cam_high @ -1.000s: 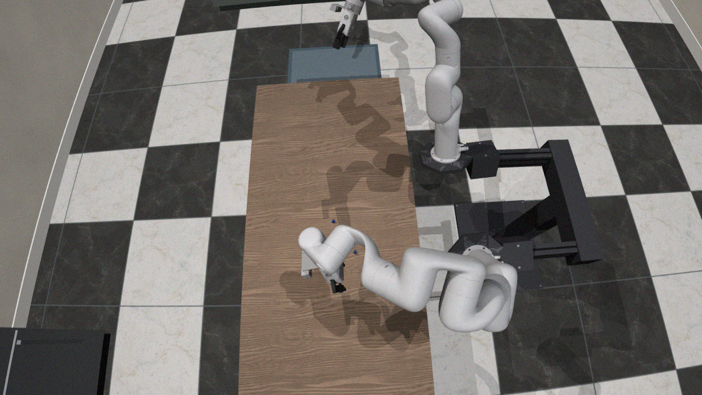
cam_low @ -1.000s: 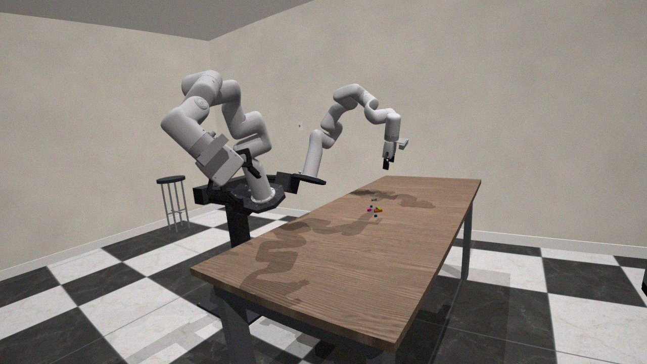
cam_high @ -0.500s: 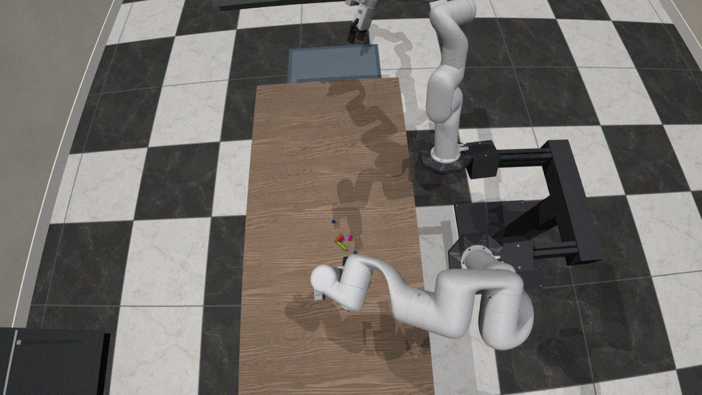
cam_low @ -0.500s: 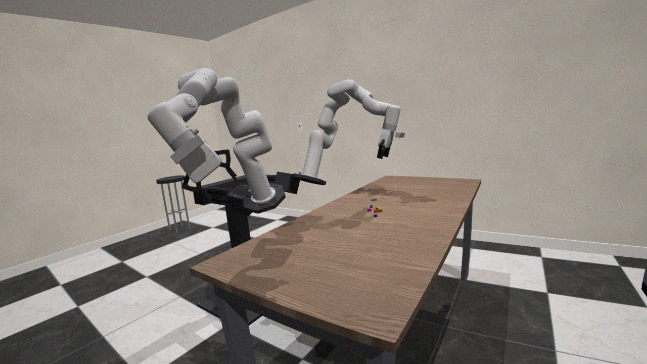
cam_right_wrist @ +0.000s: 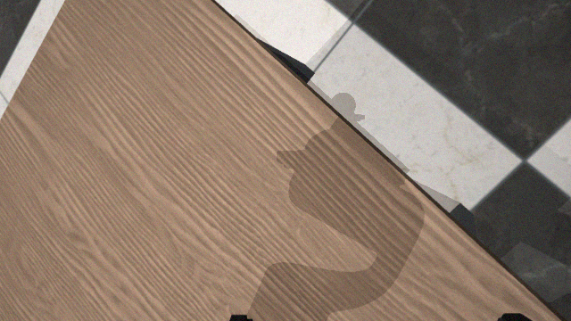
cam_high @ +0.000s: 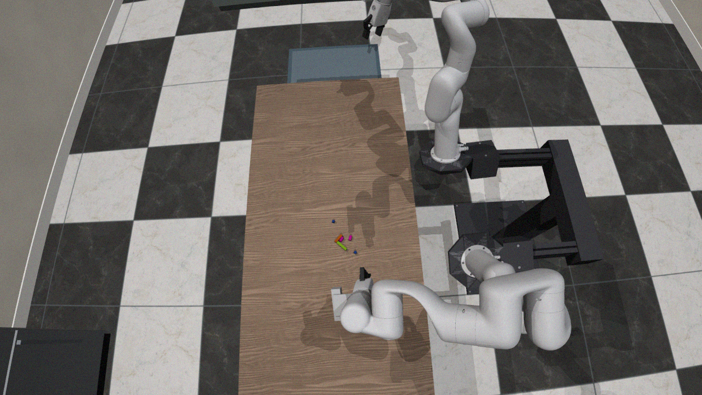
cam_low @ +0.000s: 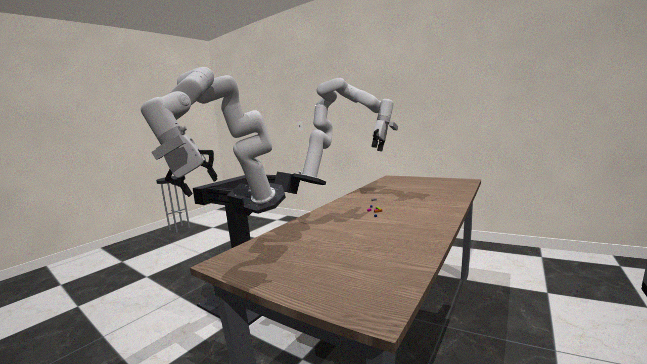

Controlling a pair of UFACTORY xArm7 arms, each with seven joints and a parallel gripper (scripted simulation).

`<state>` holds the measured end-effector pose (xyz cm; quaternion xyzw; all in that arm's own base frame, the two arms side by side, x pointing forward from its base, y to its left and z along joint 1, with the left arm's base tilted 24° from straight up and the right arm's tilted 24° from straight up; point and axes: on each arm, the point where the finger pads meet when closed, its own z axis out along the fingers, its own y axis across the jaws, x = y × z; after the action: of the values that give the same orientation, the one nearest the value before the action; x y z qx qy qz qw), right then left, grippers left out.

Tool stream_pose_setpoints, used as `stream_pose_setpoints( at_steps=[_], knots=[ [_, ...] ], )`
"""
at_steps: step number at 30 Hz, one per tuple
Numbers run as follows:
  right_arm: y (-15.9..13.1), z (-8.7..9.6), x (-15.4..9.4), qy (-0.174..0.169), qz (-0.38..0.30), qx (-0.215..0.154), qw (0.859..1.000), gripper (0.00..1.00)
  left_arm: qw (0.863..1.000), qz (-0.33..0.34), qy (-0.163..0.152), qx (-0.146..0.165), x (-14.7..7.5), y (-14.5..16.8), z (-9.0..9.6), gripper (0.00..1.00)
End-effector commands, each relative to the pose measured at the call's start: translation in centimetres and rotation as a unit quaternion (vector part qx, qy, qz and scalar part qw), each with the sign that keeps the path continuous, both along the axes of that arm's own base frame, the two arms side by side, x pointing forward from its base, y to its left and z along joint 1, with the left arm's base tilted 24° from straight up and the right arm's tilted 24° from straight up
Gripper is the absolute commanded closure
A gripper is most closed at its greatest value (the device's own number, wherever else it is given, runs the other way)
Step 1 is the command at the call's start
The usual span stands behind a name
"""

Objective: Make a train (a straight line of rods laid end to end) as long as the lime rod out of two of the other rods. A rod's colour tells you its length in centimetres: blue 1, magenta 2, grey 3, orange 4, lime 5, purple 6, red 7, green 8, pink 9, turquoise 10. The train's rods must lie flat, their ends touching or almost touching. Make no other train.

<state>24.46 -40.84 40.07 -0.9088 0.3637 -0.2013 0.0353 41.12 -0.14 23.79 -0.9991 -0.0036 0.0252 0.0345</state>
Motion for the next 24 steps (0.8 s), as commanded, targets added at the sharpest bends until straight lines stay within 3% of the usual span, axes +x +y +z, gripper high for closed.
stream_pose_setpoints(
  at_steps=[1, 6, 9, 12, 14, 16, 18, 22, 24],
  knots=[
    [-0.3, 0.5, -2.0, 0.005, -0.030, -0.007, 1.000, 0.00, 0.996, -0.091, -0.013, 0.007, 0.4, 0.3, -1.3, 0.00],
    [-0.5, 0.6, -4.9, 0.016, -0.077, -0.012, 0.997, 0.00, 0.965, -0.252, 0.019, 0.067, 2.9, -0.1, -6.4, 0.00],
    [-0.5, 0.7, -6.6, 0.022, -0.104, -0.015, 0.994, 0.00, 0.932, -0.348, 0.039, 0.094, 4.0, -0.8, -9.2, 0.00],
    [-0.5, 0.7, -8.3, 0.028, -0.131, -0.018, 0.991, 0.00, 0.889, -0.441, 0.058, 0.112, 5.0, -2.0, -12.3, 0.00],
    [-0.5, 0.7, -8.3, 0.028, -0.131, -0.018, 0.991, 0.00, 0.889, -0.441, 0.058, 0.112, 5.0, -2.0, -12.3, 0.00],
    [-0.4, 0.8, -10.1, 0.035, -0.161, -0.022, 0.986, 0.00, 0.830, -0.537, 0.078, 0.128, 5.5, -3.4, -15.2, 0.00],
    [-0.4, 0.8, -10.9, 0.038, -0.174, -0.023, 0.984, 0.00, 0.805, -0.573, 0.086, 0.129, 5.8, -4.6, -17.5, 0.00],
    [-0.1, 0.8, -13.2, 0.046, -0.212, -0.028, 0.976, 0.00, 0.714, -0.679, 0.107, 0.136, 5.7, -6.5, -20.6, 0.00],
    [0.0, 0.8, -14.4, 0.050, -0.231, -0.031, 0.971, 0.00, 0.695, -0.697, 0.111, 0.135, 5.7, -7.0, -21.4, 0.00]
  ],
)
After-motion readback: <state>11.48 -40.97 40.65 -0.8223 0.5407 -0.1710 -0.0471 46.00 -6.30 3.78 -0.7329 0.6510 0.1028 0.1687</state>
